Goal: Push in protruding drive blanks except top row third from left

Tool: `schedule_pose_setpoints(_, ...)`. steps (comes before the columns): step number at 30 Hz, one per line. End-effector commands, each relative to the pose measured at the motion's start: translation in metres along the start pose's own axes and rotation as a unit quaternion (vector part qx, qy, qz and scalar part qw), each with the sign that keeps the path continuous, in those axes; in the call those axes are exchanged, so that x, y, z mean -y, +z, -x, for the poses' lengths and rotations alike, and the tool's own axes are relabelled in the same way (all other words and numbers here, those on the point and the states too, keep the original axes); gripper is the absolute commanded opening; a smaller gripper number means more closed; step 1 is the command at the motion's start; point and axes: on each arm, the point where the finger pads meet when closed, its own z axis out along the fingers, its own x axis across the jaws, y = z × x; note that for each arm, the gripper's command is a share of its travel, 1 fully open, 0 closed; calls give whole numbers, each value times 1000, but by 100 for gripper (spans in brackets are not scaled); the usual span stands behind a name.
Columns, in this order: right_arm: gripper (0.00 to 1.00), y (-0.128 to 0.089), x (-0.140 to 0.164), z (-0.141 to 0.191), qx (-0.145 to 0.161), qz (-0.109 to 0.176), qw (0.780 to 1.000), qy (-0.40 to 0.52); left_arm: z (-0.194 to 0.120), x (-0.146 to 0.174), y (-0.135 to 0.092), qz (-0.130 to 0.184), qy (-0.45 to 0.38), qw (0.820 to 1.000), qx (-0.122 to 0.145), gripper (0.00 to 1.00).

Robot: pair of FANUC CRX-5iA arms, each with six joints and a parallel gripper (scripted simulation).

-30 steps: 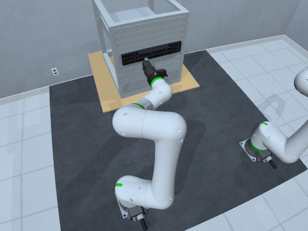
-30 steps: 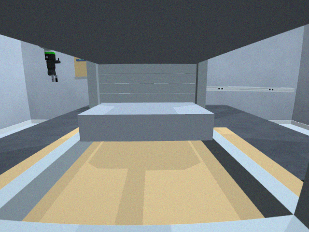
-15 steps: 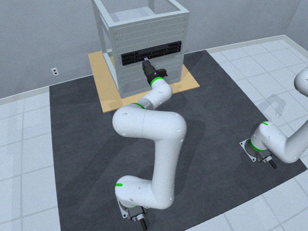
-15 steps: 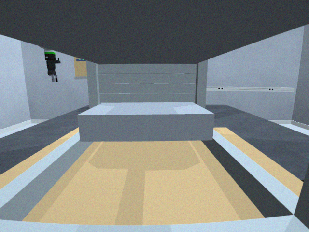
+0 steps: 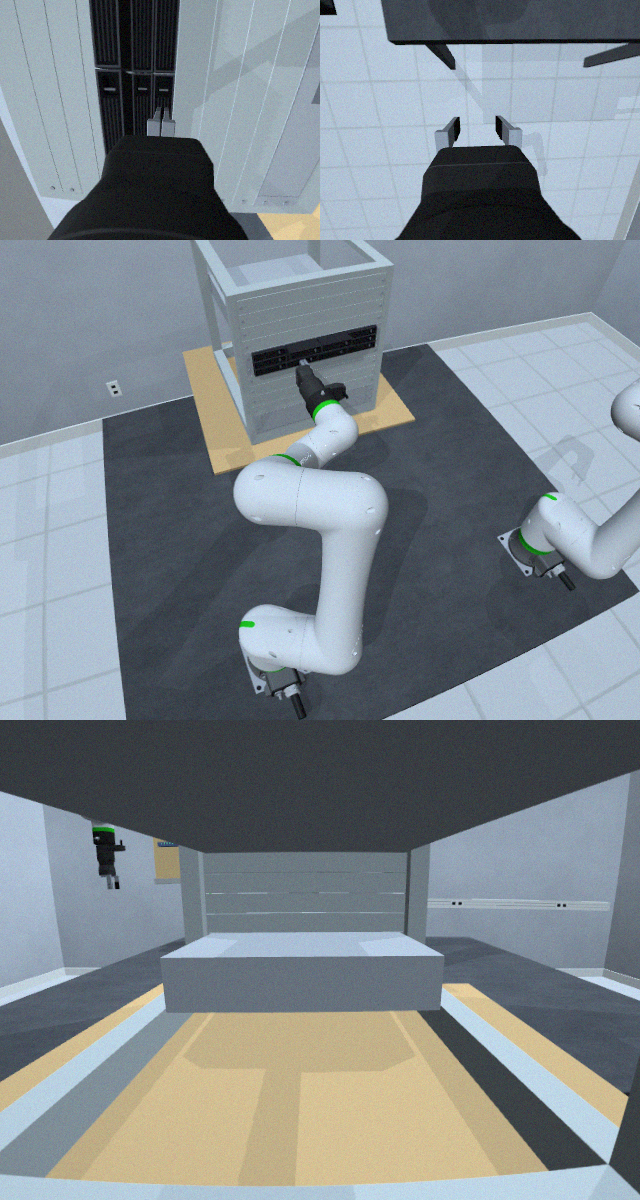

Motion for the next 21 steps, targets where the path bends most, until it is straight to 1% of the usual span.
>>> schedule_pose_setpoints(1,100,-1,0,0,0,1,1000,0,2,0,0,0,-1,1000,1,0)
schedule_pose_setpoints(13,100,-1,0,0,0,1,1000,0,2,0,-1,0,-1,1000,1,0)
schedule_pose_setpoints(18,100,-1,0,0,0,1,1000,0,2,0,-5,0,-1,1000,1,0)
schedule_pose_setpoints(21,100,-1,0,0,0,1,1000,0,2,0,-15,0,-1,1000,1,0)
